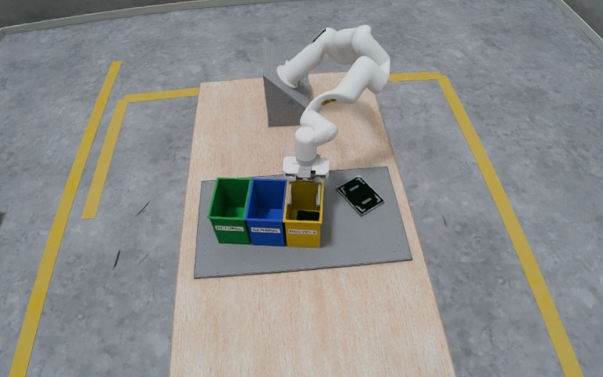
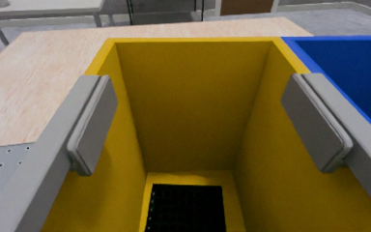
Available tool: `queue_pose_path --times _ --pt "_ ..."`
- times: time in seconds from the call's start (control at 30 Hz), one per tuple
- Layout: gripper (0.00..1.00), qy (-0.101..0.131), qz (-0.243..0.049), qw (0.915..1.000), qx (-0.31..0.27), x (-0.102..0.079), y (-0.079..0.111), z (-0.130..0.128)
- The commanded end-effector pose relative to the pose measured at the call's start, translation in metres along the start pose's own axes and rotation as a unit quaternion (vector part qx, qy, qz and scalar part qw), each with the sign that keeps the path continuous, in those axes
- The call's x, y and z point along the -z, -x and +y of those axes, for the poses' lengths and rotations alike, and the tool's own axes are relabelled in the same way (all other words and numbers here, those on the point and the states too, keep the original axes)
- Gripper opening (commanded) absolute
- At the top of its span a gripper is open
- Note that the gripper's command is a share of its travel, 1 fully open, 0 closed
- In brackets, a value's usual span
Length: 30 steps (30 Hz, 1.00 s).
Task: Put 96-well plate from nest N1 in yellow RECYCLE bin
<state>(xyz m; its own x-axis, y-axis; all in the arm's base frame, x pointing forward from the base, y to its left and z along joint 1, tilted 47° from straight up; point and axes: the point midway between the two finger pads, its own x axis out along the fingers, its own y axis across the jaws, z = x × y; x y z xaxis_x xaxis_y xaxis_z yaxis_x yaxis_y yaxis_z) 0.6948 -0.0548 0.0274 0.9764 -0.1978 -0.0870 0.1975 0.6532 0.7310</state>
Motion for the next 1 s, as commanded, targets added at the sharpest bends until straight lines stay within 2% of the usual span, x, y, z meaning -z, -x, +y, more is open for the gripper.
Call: queue_pose_path --times 0.0,0.33,0.97 --pt "0.18 0.000 -0.002 1.0000 -0.001 -0.003 -0.001 0.001" --pt "0.18 0.000 -0.002 1.0000 -0.001 -0.006 -0.001 0.001" --pt "0.18 0.000 -0.002 1.0000 -0.001 -0.034 -0.001 0.001"
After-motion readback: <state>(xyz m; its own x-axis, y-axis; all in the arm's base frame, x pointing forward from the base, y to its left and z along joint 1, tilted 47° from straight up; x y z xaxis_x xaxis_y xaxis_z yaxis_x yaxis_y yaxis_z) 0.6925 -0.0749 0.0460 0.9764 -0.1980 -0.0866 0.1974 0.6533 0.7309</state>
